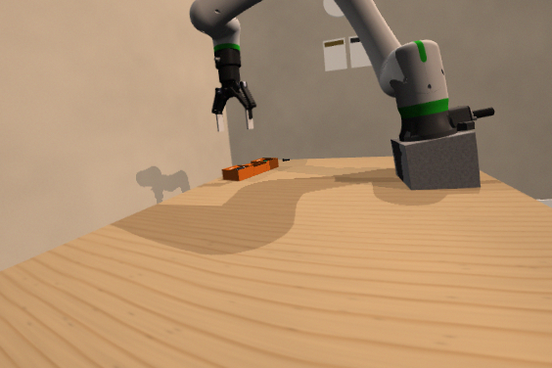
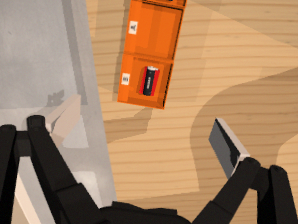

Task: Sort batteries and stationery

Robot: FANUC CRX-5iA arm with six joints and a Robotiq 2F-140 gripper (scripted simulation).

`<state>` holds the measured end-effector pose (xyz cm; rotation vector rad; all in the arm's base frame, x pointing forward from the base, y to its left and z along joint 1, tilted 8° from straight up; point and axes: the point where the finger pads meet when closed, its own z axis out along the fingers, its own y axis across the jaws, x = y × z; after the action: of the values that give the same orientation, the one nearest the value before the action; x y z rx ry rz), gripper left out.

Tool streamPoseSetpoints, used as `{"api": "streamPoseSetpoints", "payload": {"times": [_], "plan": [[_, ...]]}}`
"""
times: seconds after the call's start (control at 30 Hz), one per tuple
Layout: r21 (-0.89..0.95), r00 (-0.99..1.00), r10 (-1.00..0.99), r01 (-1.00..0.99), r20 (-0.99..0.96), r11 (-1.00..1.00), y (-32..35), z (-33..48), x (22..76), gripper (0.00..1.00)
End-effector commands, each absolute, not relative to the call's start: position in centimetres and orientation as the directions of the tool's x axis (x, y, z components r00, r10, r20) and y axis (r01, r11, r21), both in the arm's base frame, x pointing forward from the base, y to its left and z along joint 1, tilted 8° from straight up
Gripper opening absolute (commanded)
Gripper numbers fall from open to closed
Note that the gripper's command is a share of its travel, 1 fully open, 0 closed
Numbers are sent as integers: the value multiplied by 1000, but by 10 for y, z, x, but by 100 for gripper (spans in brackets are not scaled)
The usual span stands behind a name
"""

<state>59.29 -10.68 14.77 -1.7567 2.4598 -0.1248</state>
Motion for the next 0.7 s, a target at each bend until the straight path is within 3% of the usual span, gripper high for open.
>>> {"api": "streamPoseSetpoints", "payload": {"times": [0.0, 0.67], "plan": [[-134, -321, -946, -936, -47, 324, -107, 163, 591, 100], [-134, -321, -946, -936, -47, 324, -107, 180, 588, 100]]}}
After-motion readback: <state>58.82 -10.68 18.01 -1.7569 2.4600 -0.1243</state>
